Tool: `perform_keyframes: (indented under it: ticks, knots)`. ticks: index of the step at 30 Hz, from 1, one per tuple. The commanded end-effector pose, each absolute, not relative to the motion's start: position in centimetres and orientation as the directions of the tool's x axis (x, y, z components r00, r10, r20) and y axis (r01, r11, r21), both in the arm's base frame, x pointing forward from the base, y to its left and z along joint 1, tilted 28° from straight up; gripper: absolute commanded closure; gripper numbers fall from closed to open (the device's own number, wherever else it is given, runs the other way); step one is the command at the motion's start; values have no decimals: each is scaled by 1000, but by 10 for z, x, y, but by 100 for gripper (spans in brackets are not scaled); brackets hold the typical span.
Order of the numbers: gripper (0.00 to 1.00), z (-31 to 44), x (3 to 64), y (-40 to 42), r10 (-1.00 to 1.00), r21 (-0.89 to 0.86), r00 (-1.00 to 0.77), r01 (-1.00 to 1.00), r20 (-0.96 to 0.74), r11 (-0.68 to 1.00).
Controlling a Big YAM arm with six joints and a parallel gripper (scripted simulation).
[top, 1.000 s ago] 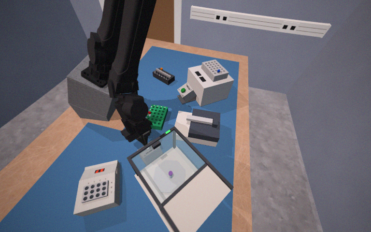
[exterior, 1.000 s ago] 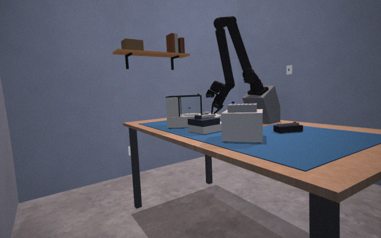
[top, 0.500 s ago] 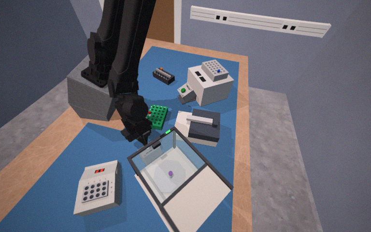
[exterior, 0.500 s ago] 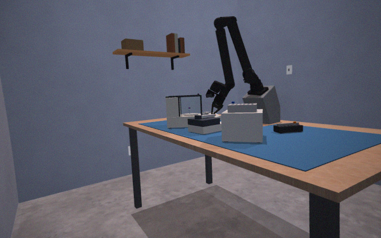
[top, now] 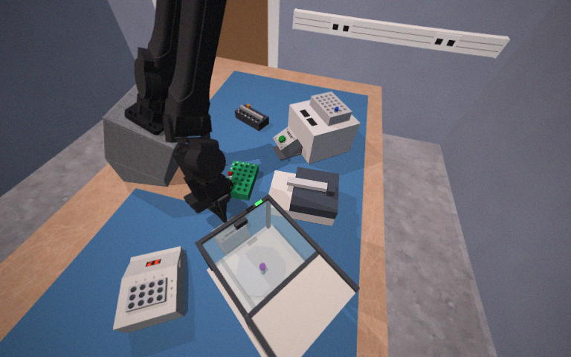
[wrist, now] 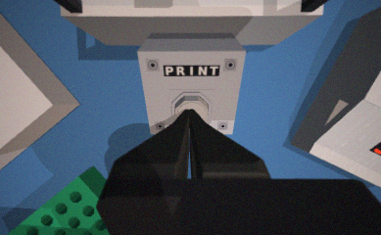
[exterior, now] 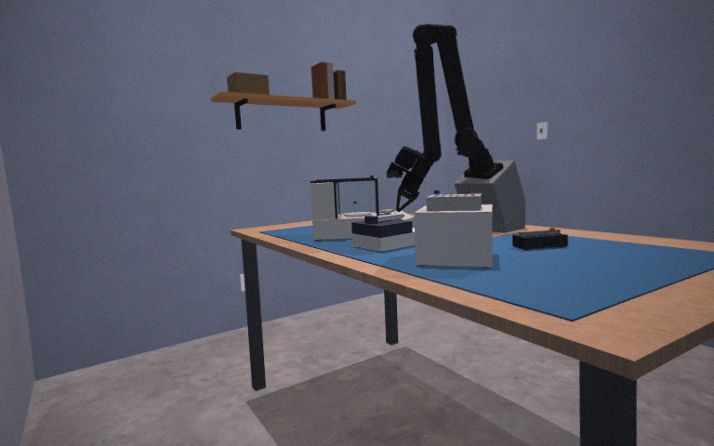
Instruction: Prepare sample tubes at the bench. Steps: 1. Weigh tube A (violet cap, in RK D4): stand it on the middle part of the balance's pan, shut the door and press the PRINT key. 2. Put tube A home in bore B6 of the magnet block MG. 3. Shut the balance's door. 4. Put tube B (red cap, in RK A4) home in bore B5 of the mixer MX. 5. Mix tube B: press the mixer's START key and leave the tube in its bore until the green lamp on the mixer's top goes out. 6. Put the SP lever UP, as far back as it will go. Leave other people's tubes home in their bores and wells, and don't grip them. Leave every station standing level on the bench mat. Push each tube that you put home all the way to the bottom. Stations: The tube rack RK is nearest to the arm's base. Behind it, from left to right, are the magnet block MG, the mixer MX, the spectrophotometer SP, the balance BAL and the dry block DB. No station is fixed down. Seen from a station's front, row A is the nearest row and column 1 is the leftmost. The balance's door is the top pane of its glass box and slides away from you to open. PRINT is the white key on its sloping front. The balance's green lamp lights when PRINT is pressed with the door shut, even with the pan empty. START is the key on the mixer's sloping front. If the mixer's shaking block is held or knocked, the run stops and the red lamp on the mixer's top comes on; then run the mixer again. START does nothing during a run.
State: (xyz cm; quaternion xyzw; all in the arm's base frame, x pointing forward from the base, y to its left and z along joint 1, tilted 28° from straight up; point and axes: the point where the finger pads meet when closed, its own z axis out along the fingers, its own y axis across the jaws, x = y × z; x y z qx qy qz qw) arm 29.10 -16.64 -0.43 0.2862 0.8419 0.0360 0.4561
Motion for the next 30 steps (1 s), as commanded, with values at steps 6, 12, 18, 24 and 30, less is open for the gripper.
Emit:
perform_keyframes:
  ticks: [6,12,18,24,30]
  knots:
    - [100,3,275,-165,511,310,-428,456,-745,834]
    - [100,7,268,-164,511,310,-429,456,-745,834]
    - [100,12,262,-162,511,310,-429,456,-745,834]
    - [100,18,254,-160,511,310,-429,455,-745,835]
    - [100,21,249,-158,511,310,-429,455,-745,835]
